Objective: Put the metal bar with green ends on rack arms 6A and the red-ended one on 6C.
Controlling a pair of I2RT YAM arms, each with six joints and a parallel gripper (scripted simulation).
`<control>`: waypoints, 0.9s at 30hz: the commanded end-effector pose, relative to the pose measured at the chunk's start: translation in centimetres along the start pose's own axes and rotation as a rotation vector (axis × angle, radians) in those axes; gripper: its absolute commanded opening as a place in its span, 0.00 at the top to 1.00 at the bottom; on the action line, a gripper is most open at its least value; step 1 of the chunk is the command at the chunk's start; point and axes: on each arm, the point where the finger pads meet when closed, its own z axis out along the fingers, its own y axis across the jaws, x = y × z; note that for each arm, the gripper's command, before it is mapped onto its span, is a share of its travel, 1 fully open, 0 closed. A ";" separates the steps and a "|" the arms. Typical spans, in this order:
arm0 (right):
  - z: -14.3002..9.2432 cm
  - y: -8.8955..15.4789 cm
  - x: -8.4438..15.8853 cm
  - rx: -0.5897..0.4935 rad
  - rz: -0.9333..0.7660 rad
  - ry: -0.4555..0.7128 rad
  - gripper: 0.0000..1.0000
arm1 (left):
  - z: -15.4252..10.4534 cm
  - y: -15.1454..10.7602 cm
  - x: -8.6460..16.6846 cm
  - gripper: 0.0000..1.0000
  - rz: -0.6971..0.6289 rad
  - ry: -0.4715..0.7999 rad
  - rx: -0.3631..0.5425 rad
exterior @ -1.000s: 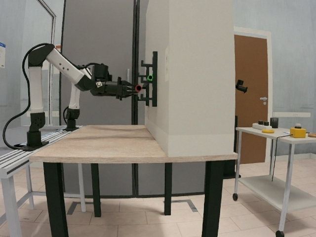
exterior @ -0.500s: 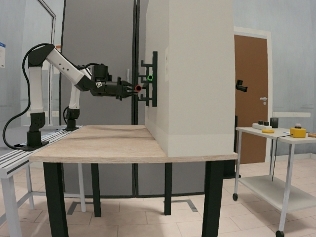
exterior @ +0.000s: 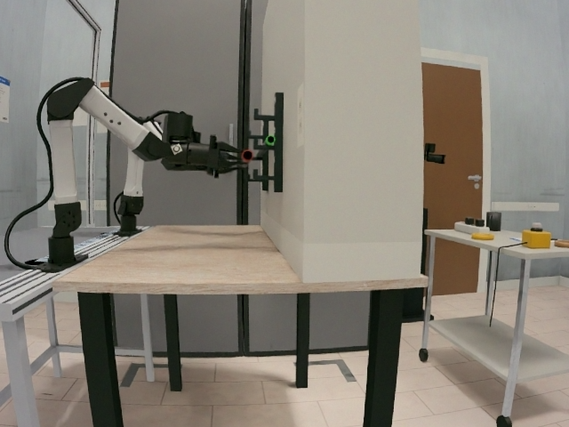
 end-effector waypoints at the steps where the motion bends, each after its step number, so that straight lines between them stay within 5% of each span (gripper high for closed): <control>1: -0.5 -3.9 -0.4 0.073 0.010 -0.013 1.00 | -0.7 3.0 -0.3 1.00 0.000 -0.013 -0.033; 27: -0.9 -8.9 -0.3 0.073 0.010 -0.013 1.00 | -0.8 7.9 -0.3 1.00 0.000 -0.013 -0.033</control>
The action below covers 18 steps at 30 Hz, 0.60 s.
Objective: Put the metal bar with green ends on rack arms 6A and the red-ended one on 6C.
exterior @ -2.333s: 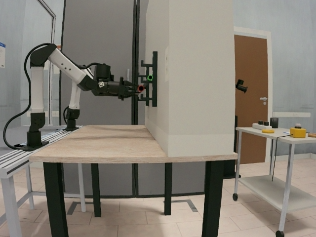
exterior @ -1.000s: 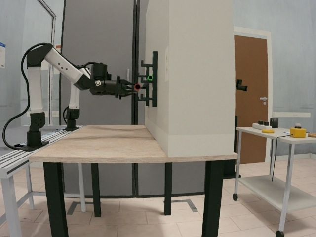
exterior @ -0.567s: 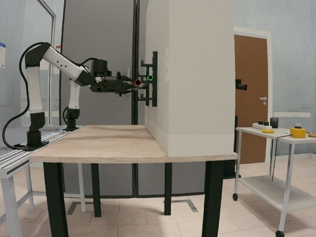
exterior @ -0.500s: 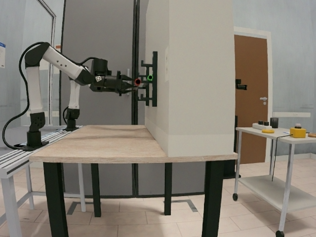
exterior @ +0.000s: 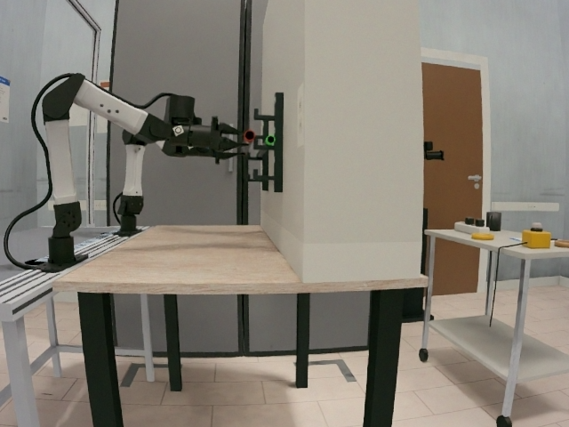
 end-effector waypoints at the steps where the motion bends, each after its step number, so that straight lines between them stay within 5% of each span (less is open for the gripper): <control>1: -0.9 -4.3 -0.4 0.073 0.010 -0.021 1.00 | -0.8 3.3 -0.3 1.00 -0.002 -0.023 -0.033; 18: -1.1 -6.7 -0.3 0.073 0.010 -0.021 1.00 | -0.9 5.6 -0.3 1.00 -0.002 -0.023 -0.033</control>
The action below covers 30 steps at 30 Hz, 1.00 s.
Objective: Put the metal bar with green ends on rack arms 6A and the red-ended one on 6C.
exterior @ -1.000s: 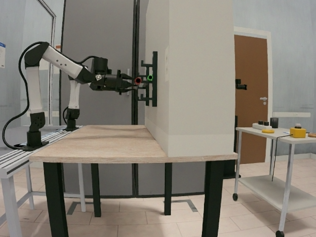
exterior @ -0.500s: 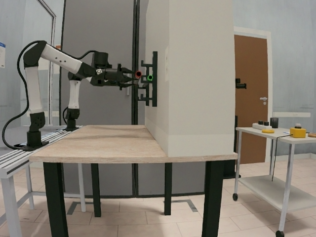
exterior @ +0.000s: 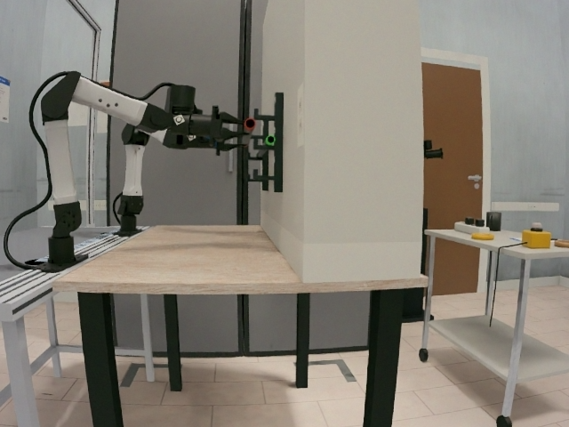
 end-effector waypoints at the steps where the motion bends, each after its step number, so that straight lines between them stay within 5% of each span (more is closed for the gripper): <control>1: -1.0 -4.0 -0.4 0.069 0.009 -0.025 1.00 | -1.0 2.9 -0.2 1.00 -0.001 -0.026 -0.028; 30: -1.3 -8.8 -0.3 0.069 0.009 -0.025 1.00 | -1.2 7.8 -0.2 1.00 -0.001 -0.026 -0.028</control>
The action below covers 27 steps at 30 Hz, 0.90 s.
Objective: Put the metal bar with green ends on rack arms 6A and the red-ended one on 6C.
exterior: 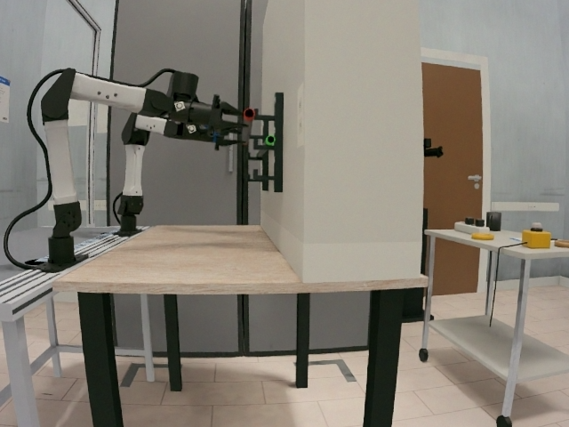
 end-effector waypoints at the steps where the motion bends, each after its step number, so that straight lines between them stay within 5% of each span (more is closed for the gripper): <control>1: -1.5 -6.7 -0.2 0.147 0.039 -0.024 1.00 | -1.7 6.9 0.1 1.00 -0.029 -0.032 -0.121; 10: -1.8 -8.8 -0.1 0.147 0.039 -0.024 1.00 | -2.0 9.0 0.1 1.00 -0.029 -0.032 -0.121; 27: -1.7 -7.8 -0.1 0.147 0.039 -0.024 1.00 | -1.9 8.0 0.1 1.00 -0.029 -0.032 -0.121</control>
